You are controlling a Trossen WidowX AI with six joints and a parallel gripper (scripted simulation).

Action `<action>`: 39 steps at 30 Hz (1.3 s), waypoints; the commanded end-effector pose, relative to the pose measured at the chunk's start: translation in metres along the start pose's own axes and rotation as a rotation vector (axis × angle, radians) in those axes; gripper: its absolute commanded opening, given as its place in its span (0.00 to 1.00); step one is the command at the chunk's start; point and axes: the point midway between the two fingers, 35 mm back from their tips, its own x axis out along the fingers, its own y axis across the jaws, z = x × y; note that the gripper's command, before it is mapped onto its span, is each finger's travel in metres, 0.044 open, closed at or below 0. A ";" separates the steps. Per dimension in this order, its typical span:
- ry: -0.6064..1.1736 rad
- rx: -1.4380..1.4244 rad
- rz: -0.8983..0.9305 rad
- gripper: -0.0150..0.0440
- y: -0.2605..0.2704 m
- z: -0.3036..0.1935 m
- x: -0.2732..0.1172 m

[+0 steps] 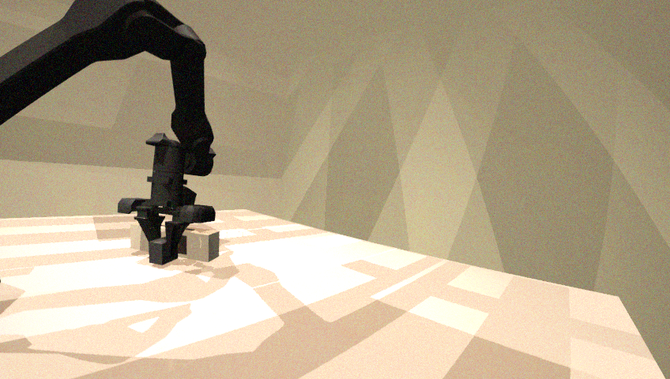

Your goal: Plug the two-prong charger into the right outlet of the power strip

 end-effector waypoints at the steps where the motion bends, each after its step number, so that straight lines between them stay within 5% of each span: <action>1: 0.000 0.004 -0.002 0.25 -0.001 0.001 -0.001; 39: -0.001 0.004 -0.002 0.25 -0.001 0.008 -0.002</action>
